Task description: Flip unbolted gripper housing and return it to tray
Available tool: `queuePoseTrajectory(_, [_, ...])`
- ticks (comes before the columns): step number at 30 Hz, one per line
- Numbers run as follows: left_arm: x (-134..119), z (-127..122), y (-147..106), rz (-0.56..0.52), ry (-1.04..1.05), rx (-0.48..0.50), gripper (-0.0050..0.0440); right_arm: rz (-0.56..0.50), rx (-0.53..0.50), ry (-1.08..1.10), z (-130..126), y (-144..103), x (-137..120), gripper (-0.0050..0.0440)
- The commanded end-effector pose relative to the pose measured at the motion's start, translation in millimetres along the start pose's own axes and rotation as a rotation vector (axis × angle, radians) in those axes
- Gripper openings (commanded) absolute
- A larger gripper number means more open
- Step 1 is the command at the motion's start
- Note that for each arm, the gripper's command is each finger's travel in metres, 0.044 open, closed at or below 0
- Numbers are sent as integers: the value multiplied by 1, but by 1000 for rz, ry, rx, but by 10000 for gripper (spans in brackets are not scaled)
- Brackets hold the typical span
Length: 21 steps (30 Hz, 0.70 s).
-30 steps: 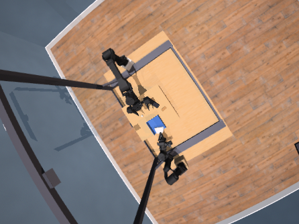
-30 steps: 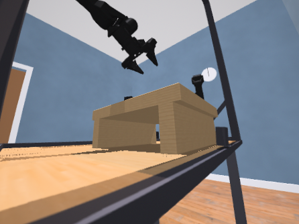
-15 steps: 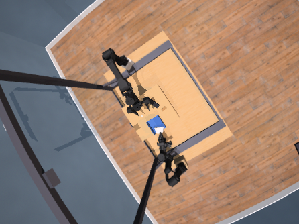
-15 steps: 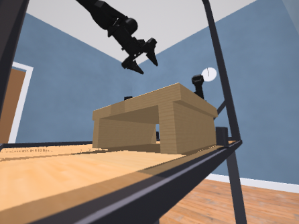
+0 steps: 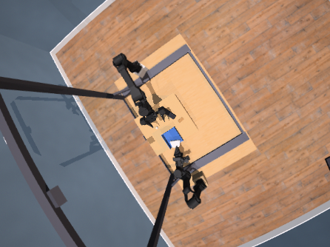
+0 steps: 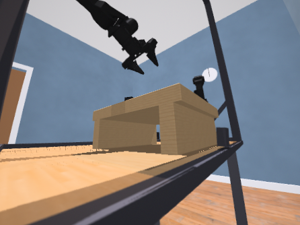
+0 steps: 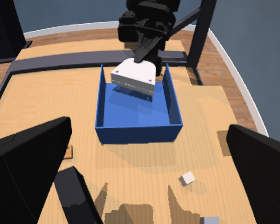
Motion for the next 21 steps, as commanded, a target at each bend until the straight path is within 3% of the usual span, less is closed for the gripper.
queuePoseTrajectory(1, [10,2,-8,-33,-3,10,440,6,21,16,10,1,-3,118])
queuePoseTrajectory(21, [10,2,-8,-33,-3,10,440,6,21,16,28,-2,-6,118])
Point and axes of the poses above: on each arm, the point midway between the two fingers, 35 mm back from their tips, its own y axis out along the fingers, its own z axis across the jaws, x = y × z, the point moved 7 cm from there along -y, back along the fingers, and after that the axes turned 11 degrees about y, right-handed, at the moved point
